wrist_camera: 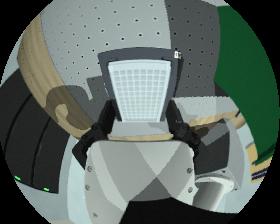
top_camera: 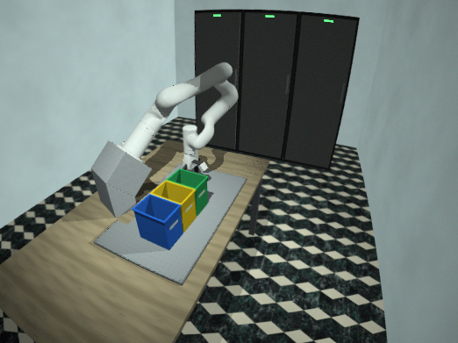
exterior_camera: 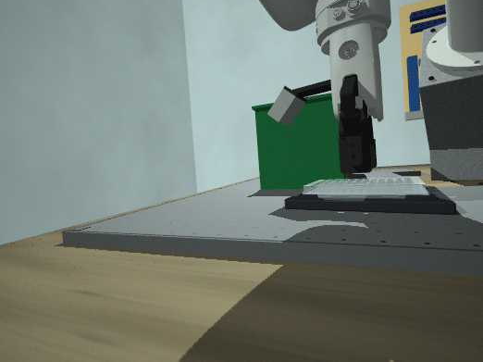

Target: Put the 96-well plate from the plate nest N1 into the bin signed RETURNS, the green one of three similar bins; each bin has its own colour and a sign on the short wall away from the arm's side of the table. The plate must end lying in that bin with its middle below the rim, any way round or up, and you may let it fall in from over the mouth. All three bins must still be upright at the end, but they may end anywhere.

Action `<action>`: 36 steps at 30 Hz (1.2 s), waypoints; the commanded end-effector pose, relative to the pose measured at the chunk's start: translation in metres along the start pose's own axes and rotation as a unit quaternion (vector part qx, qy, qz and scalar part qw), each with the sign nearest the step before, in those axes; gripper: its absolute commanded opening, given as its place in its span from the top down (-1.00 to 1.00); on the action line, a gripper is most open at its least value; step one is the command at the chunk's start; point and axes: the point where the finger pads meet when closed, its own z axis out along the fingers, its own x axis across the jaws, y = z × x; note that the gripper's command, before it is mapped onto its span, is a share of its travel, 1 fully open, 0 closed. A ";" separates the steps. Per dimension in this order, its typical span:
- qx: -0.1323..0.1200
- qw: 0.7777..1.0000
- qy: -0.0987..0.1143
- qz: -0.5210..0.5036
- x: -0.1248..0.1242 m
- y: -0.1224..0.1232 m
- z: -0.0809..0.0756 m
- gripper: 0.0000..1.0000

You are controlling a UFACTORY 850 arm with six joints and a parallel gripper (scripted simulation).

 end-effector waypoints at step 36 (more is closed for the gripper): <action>0.000 1.000 0.000 0.000 0.000 0.000 0.020 -1.00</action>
